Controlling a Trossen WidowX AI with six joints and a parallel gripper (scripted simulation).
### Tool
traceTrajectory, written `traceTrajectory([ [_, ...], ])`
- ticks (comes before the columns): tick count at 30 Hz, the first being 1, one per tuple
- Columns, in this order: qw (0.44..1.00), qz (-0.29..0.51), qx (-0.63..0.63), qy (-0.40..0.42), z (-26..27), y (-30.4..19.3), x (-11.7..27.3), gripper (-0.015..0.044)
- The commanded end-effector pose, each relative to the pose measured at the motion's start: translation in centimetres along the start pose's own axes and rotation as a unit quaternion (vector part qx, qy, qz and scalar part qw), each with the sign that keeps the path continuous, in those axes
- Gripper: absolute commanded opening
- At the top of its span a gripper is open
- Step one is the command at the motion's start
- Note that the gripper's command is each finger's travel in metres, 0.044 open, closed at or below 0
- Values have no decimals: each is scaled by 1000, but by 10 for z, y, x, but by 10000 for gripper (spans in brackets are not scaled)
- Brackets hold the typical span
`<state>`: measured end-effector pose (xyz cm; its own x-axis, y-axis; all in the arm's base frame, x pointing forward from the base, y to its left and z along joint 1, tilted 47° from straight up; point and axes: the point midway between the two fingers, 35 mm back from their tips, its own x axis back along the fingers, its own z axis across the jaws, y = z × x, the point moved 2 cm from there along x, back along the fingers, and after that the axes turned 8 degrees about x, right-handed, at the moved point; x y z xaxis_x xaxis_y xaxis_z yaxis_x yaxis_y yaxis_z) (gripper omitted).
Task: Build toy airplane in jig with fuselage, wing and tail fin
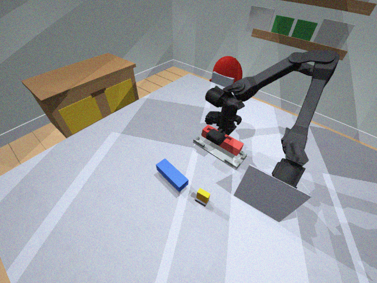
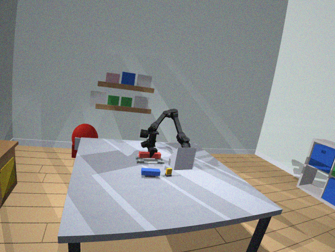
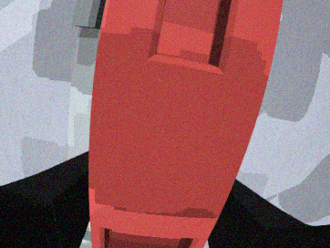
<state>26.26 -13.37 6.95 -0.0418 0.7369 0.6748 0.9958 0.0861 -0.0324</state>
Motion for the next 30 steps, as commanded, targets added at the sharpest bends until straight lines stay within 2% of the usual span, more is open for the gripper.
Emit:
traceTrajectory([
  [1,1000,-1,4,2,2,0,-6,195],
  [8,1000,-1,4,1,1,0,-13,195],
  [13,1000,1,0,-1,0,-1,-12,161],
  [18,1000,1,0,-1,0,-1,-12,30],
  [30,1000,1,0,-1,0,-1,-12,345],
])
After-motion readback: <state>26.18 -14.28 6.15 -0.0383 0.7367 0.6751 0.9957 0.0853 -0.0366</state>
